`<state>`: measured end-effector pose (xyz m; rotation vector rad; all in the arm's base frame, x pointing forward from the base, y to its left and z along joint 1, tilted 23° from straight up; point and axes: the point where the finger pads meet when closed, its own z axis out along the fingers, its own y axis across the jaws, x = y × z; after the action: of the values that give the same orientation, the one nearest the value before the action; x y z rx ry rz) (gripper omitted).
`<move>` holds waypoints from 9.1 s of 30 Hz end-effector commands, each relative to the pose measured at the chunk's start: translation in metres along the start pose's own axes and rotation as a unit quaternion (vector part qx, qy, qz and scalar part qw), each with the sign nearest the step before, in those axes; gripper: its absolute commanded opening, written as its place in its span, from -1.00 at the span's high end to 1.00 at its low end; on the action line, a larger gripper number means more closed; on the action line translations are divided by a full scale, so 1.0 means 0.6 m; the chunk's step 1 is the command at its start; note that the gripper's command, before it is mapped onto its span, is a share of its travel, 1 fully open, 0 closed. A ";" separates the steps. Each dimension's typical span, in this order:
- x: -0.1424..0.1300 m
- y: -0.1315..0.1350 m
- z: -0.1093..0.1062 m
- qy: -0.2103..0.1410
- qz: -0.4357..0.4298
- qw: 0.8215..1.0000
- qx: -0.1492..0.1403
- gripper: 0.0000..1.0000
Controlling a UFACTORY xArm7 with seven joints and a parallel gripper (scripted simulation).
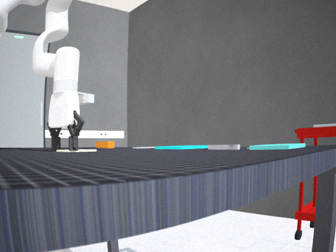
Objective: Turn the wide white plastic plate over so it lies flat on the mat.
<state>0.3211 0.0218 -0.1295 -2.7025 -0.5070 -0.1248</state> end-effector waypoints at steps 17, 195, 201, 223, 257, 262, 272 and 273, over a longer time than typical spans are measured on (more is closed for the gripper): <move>0.002 0.002 -0.002 0.001 0.000 1.000 -0.001 -0.53; 0.004 0.002 -0.005 -0.033 0.000 0.999 0.001 -0.51; 0.004 0.002 -0.009 -0.060 0.000 0.998 -0.001 -0.51; 0.016 0.002 -0.045 -0.134 0.000 0.991 -0.001 -0.51; 0.062 0.002 -0.109 -0.232 0.001 0.973 -0.001 -0.51; 0.070 0.002 -0.116 -0.232 0.001 0.973 -0.001 -0.51; 0.086 0.002 -0.130 -0.220 0.001 0.976 -0.001 -0.51; 0.086 0.002 -0.130 -0.219 0.001 0.976 -0.001 -0.51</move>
<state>0.3664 0.0088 -0.0518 -2.7305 -0.6299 0.4870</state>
